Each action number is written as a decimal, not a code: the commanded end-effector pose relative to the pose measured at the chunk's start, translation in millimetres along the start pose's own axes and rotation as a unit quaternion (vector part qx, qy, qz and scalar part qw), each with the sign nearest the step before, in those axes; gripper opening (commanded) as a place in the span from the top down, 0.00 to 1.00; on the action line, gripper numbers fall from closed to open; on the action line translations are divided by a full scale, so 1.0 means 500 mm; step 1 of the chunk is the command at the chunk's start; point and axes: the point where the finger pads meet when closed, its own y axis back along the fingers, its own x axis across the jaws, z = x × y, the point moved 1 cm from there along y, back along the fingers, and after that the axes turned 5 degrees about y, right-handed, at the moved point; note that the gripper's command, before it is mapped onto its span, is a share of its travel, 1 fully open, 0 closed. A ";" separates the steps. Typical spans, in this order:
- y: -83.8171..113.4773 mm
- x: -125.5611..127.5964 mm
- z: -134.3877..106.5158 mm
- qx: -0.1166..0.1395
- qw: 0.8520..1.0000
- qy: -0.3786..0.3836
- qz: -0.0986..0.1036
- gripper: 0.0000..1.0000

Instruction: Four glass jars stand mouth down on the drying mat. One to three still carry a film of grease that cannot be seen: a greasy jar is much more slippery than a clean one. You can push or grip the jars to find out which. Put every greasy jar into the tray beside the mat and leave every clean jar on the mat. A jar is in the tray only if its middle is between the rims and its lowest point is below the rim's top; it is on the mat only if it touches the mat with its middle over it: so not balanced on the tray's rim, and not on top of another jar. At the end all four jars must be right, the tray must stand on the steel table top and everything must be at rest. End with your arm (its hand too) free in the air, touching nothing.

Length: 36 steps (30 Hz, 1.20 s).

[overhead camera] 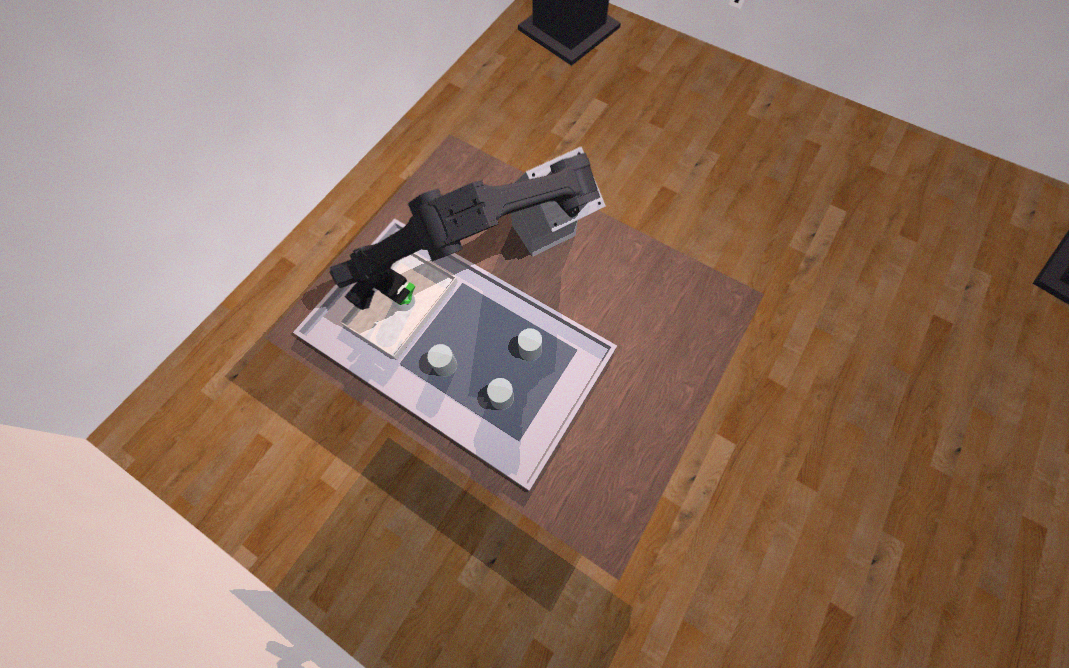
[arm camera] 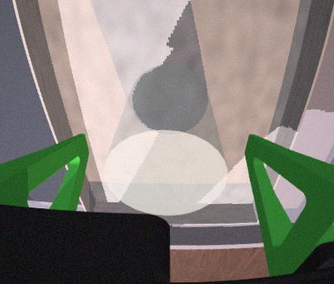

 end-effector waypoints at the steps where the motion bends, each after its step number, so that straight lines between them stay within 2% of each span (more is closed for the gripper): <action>1: 0.066 -0.025 0.037 -0.022 1.000 0.009 -0.016 0.00; 15: 0.173 -0.022 0.032 -0.022 1.000 0.009 -0.016 0.00; 36: 0.173 -0.022 0.032 -0.022 1.000 0.009 -0.016 0.00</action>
